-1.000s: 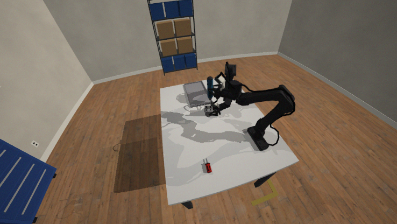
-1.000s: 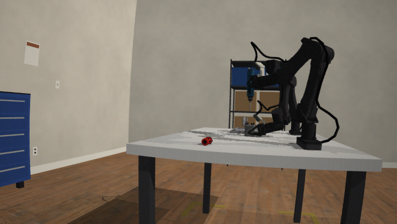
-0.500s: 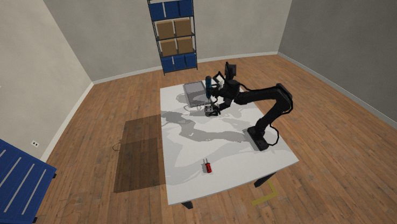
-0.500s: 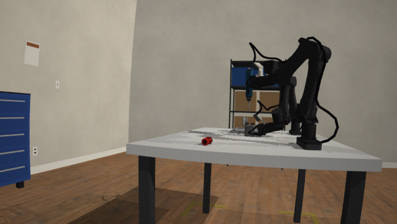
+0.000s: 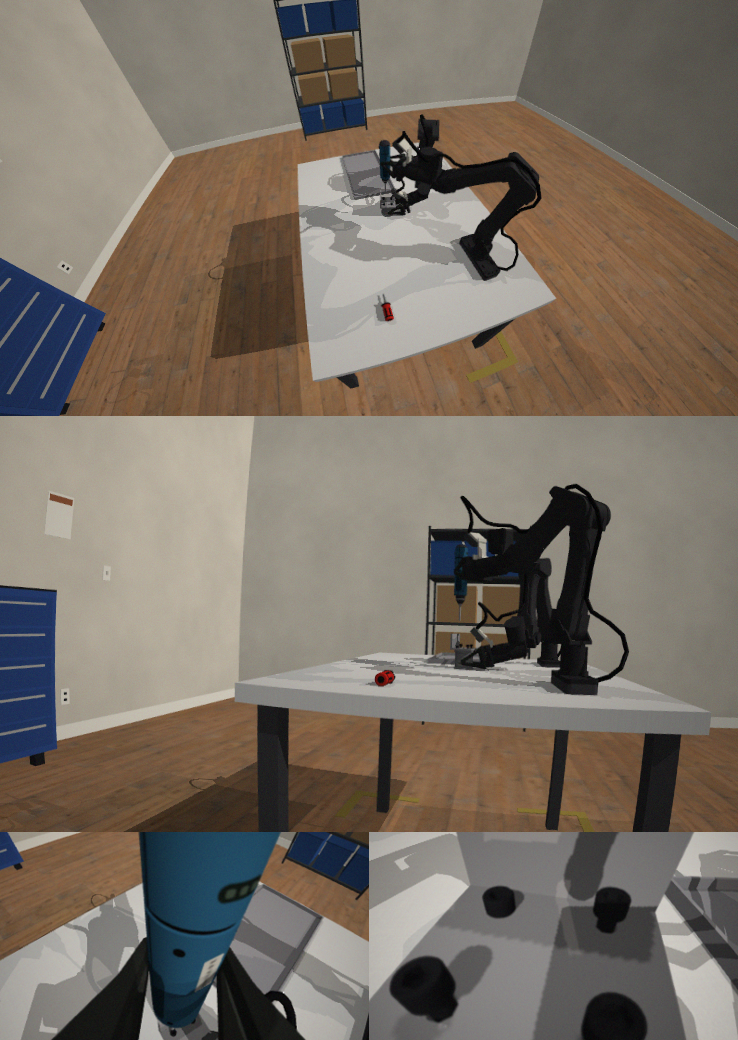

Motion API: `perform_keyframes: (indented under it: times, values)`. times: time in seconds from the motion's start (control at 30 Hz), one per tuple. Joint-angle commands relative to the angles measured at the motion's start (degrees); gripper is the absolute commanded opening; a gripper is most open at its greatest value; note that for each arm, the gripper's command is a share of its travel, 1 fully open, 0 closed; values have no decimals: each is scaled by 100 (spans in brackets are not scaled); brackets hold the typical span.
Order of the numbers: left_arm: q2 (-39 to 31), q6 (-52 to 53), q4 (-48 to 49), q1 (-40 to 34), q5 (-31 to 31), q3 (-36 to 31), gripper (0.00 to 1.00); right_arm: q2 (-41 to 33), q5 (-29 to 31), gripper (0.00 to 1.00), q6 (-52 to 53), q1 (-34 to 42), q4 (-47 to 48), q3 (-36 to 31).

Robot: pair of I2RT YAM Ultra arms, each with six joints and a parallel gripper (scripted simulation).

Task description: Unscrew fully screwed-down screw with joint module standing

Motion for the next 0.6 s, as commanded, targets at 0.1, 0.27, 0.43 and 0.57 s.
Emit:
perform_keyframes:
  times: [0.1,0.27,0.43,0.57]
  values:
    - [-138,-28,573,29,66,371,42,-45,29,59,6,-1,6,13]
    - [-28,-29,573,29,65,398,42,-45,29,59,6,-1,6,13]
    - [46,-29,583,29,65,438,42,-45,29,59,6,-1,6,13]
    - [150,-30,587,30,65,477,42,-45,29,59,6,-1,6,13]
